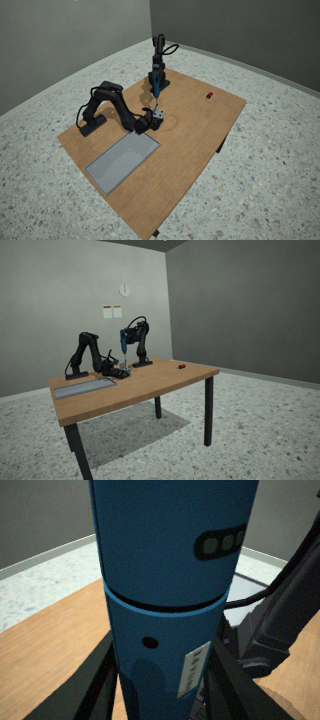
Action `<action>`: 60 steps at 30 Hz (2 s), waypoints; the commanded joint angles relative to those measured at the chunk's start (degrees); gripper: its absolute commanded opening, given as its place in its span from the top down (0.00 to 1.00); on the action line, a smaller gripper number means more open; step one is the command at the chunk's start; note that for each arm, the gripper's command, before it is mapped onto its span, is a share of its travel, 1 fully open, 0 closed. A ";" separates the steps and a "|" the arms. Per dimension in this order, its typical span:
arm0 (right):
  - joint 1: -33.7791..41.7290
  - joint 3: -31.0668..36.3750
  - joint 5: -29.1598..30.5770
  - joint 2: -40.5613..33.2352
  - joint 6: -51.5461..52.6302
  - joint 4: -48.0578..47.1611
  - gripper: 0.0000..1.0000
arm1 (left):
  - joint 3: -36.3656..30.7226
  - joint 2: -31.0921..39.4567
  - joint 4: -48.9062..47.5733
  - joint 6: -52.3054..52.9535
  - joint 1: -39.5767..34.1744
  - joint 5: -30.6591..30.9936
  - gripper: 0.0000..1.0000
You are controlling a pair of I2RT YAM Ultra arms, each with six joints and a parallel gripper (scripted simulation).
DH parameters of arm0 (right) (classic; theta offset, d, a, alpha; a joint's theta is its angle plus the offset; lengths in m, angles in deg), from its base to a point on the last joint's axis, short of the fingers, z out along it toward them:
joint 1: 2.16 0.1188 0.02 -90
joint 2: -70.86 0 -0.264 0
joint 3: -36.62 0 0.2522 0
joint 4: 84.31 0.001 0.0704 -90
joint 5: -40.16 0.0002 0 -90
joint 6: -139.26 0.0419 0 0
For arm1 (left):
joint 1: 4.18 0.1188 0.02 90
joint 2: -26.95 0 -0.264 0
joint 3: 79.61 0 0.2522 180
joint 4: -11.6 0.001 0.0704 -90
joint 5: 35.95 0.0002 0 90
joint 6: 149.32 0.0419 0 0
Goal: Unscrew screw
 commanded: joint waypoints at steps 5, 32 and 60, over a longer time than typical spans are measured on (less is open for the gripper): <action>-0.45 0.11 -0.72 -1.90 0.41 -0.19 0.41 | 3.12 2.97 -3.77 -0.24 0.36 0.39 0.58; -0.45 0.11 -0.72 -1.90 0.41 -0.19 0.41 | 3.23 3.58 -3.32 -0.08 0.64 0.49 0.58; -0.45 0.11 -0.72 -1.90 0.41 -0.19 0.41 | 0.42 9.13 0.51 -0.18 0.63 0.62 0.58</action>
